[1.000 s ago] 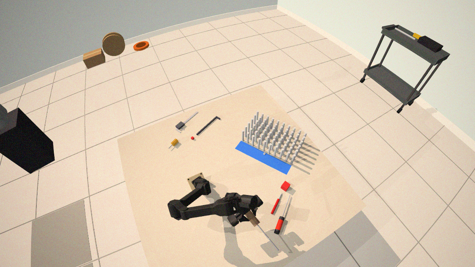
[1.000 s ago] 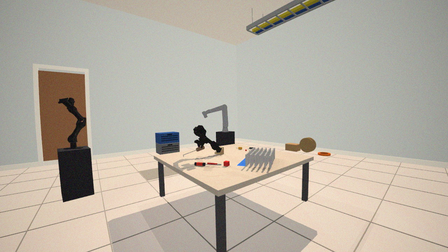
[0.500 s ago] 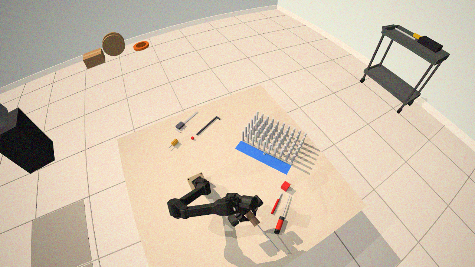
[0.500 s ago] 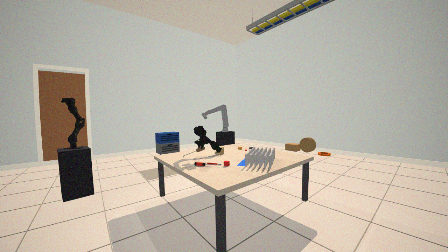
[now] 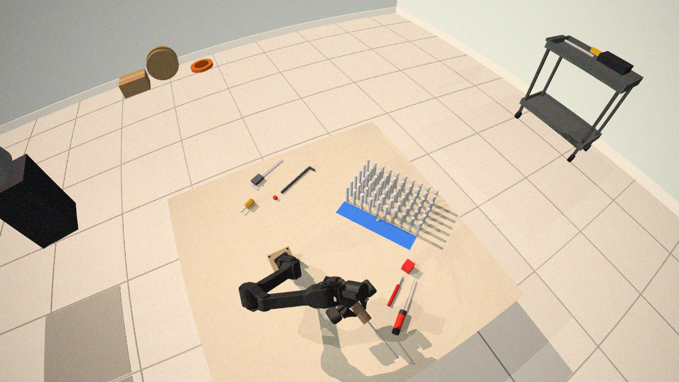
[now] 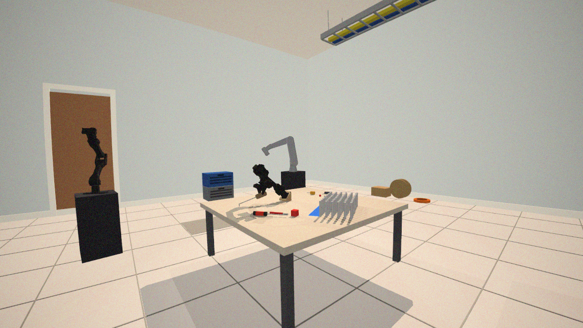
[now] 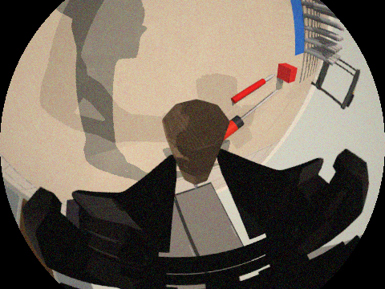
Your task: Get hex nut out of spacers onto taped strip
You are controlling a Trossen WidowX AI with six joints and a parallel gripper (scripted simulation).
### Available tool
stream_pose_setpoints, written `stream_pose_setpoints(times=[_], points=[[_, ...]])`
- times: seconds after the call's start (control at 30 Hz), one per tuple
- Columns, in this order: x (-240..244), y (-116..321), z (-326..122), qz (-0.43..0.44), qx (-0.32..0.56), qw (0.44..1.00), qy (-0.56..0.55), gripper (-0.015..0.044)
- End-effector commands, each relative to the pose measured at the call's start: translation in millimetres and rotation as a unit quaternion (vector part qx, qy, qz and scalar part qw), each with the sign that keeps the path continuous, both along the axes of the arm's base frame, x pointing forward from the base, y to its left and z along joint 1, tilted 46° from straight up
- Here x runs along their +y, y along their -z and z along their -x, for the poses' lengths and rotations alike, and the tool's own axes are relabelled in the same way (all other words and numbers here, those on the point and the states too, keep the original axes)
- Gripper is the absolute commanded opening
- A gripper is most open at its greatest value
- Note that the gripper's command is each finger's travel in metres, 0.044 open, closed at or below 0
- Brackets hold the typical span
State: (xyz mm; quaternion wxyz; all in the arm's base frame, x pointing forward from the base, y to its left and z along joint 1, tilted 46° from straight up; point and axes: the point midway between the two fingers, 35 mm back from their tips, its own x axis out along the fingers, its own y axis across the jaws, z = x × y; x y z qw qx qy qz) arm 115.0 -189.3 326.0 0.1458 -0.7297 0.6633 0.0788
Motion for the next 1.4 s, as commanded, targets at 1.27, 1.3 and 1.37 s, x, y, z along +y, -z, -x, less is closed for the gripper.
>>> stream_pose_setpoints(times=[1.27, 1.3, 1.37], points=[[-13, 13, -1, -0.004, -0.004, 1.000, -0.002, 0.0000], [-13, 13, -1, -0.004, -0.004, 1.000, -0.003, 0.0000], [-14, 13, 0, -0.004, -0.004, 1.000, -0.003, 0.0000]])
